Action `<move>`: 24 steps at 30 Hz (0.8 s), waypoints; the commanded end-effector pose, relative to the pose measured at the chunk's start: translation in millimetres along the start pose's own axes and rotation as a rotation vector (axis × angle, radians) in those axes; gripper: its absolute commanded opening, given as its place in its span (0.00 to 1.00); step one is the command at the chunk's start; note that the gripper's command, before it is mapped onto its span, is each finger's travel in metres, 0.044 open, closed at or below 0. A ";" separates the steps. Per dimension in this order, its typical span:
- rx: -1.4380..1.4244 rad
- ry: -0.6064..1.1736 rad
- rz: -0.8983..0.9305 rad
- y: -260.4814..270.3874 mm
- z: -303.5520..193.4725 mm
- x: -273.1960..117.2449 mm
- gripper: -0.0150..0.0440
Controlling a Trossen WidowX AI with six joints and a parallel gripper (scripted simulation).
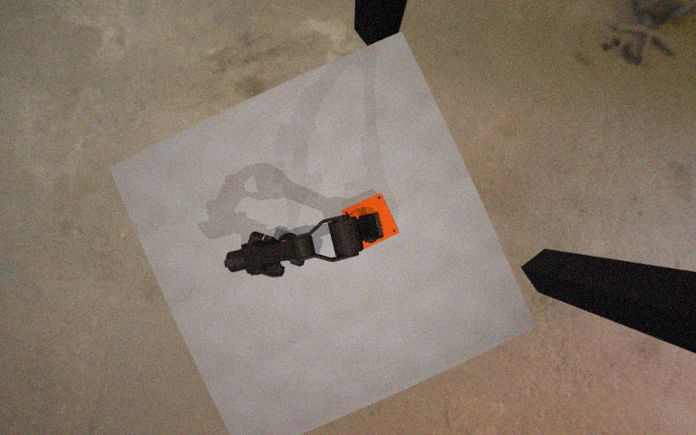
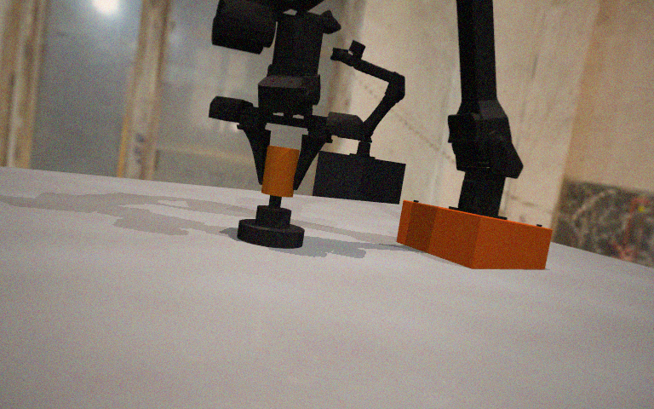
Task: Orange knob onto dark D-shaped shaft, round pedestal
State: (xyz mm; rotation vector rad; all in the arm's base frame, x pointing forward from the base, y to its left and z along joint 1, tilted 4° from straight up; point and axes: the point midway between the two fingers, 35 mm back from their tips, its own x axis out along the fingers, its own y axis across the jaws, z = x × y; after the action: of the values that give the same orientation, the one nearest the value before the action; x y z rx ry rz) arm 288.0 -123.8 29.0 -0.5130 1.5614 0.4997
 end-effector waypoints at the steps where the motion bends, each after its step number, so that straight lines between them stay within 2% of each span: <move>1: 0.597 0.000 -0.003 0.2 -1.5 -2.4 0.25; 9: 1.099 -0.001 -0.003 -1.8 -0.4 -5.5 0.25; 24: 1.120 -0.001 -0.003 -3.9 1.9 -2.2 0.25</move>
State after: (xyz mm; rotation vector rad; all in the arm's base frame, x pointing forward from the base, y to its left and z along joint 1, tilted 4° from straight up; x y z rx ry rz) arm 290.5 -125.0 31.5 0.3354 1.5814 -0.3862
